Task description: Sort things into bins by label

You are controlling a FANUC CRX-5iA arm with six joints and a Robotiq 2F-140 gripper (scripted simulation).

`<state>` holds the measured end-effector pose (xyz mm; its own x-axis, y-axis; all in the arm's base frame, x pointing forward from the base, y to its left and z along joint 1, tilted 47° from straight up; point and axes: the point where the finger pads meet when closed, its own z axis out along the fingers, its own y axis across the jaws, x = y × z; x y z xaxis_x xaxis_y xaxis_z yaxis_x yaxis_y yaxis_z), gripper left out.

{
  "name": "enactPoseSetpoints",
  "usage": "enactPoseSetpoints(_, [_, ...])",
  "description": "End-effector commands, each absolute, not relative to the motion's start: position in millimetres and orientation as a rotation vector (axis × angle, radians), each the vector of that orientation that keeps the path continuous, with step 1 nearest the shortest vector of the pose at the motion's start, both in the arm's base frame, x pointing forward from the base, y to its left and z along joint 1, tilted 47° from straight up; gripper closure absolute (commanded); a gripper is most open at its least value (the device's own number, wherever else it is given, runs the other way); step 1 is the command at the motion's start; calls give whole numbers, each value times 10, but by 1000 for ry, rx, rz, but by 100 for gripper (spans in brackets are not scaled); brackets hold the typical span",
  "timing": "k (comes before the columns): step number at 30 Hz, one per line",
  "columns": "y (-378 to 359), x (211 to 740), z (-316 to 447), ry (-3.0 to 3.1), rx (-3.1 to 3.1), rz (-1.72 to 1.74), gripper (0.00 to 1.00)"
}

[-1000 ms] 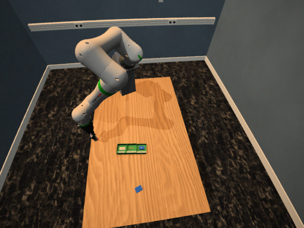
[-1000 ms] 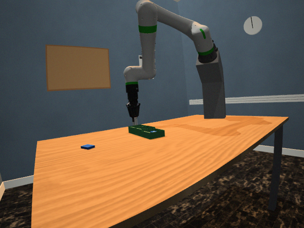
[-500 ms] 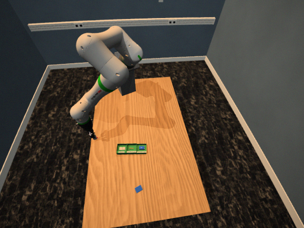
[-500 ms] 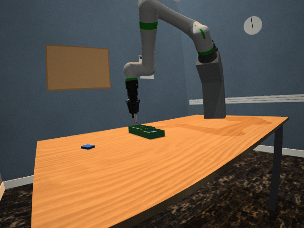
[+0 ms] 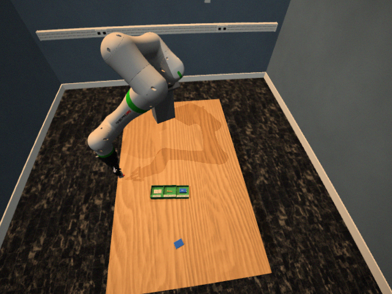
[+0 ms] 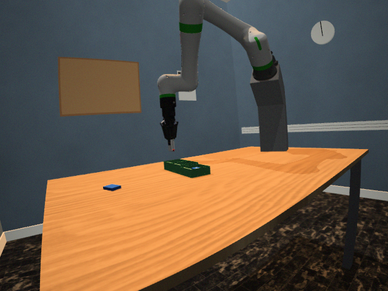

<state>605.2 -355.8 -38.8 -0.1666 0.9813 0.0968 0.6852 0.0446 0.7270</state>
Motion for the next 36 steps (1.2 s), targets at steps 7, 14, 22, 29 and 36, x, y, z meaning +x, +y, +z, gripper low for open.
enactPoseSetpoints(7, [-3561,6050,-385,1899,1674,918,88])
enactPoseSetpoints(14, [-3304,6120,-248,1899,1674,918,88])
enactPoseSetpoints(22, [-2894,6228,-23,1899,1674,918,88])
enactPoseSetpoints(29, [-2637,6295,117,1899,1674,918,88])
enactPoseSetpoints(36, [-2278,6389,314,1899,1674,918,88])
